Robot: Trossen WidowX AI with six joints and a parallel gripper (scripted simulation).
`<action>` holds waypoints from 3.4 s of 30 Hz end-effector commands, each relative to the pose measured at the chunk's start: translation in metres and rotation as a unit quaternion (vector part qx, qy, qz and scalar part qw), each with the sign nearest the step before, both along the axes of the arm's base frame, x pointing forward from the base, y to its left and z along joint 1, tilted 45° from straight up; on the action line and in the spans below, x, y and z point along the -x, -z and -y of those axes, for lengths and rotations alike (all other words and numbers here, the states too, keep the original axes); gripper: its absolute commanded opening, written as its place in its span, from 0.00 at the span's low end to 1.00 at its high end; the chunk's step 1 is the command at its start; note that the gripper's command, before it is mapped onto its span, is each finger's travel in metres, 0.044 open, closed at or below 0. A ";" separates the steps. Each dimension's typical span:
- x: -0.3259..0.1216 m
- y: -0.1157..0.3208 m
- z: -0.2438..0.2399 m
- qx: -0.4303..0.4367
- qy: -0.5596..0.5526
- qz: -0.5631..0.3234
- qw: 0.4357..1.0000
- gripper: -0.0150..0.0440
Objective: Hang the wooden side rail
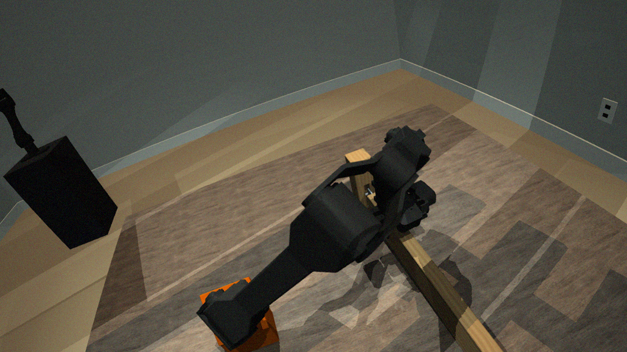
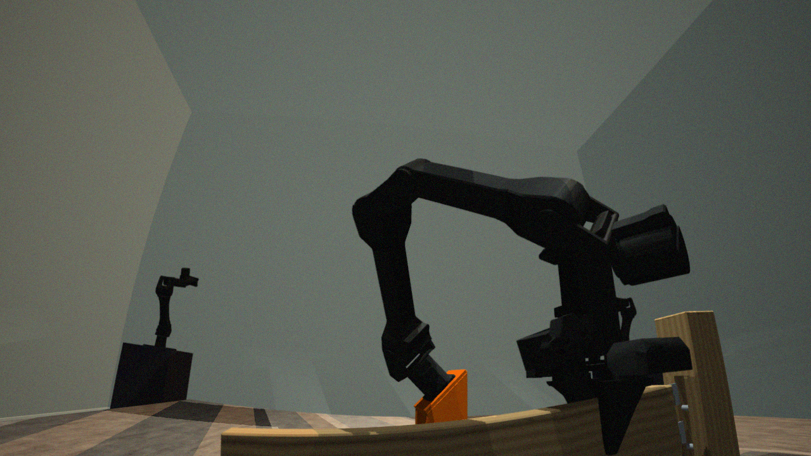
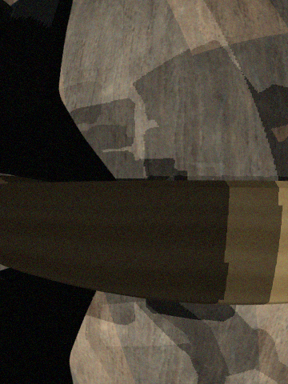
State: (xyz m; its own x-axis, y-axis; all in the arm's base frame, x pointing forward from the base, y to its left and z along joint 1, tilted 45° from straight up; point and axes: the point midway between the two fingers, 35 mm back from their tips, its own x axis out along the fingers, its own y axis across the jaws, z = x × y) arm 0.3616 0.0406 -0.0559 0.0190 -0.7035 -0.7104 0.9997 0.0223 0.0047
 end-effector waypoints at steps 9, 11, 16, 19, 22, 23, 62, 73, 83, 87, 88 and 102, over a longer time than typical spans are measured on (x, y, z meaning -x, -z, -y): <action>-0.002 0.000 -0.006 -0.002 -0.004 0.003 1.000 0.25; -0.002 0.000 -0.006 -0.002 -0.004 0.003 1.000 0.25; -0.001 0.000 -0.007 -0.002 -0.004 0.003 1.000 0.25; -0.001 0.001 -0.007 -0.002 -0.004 0.003 1.000 0.25; -0.001 0.001 -0.007 -0.002 -0.004 0.003 1.000 0.25; -0.001 0.001 -0.007 -0.002 -0.004 0.003 1.000 0.25; -0.002 0.004 -0.010 -0.002 -0.004 0.003 1.000 0.25; -0.001 0.004 -0.011 -0.002 -0.004 0.003 1.000 0.25; -0.002 0.006 -0.011 -0.002 -0.004 0.003 1.000 0.25; -0.002 0.006 -0.012 -0.002 -0.004 0.003 1.000 0.25; -0.002 0.006 -0.012 -0.002 -0.004 0.003 1.000 0.25; -0.001 0.007 -0.013 -0.002 -0.004 0.003 1.000 0.25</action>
